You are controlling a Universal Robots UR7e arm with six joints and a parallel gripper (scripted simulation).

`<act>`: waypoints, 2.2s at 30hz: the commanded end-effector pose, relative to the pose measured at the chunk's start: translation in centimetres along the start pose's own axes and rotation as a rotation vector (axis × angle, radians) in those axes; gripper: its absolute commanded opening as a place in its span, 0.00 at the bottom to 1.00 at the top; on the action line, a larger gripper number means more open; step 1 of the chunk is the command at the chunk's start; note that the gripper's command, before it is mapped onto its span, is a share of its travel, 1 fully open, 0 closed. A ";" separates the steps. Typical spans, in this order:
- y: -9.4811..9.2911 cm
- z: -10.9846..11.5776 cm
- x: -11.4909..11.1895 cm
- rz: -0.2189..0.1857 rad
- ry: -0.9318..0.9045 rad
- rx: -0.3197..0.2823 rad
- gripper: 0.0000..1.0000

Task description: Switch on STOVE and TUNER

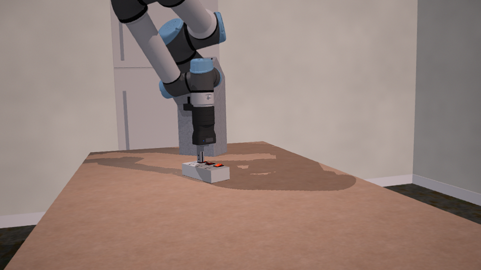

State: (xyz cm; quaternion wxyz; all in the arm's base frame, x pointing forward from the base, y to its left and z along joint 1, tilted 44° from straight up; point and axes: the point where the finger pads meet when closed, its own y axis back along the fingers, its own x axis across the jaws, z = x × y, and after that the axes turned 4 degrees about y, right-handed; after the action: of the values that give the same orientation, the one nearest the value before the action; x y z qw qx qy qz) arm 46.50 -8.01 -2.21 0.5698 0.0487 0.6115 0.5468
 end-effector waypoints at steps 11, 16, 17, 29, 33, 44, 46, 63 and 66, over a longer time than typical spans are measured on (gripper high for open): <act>-0.1 0.0 0.0 0.001 0.000 0.000 0.00; -0.1 0.0 0.0 0.001 0.000 0.000 0.00; -0.1 0.0 0.0 0.001 0.000 0.000 0.00; -0.1 0.0 0.0 0.001 0.000 0.000 0.00; -0.1 0.0 0.0 0.001 0.000 0.000 0.00; -0.2 0.0 0.0 0.001 0.000 0.000 0.00; -0.2 0.0 0.0 0.001 0.000 0.000 0.00; 1.6 0.0 0.0 0.001 0.000 0.000 0.00; 2.5 0.0 0.0 0.001 0.000 0.000 0.00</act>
State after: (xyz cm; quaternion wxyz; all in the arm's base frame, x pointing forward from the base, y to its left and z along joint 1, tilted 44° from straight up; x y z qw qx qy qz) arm 45.75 -7.49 -1.30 0.5695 0.0493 0.6116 0.5470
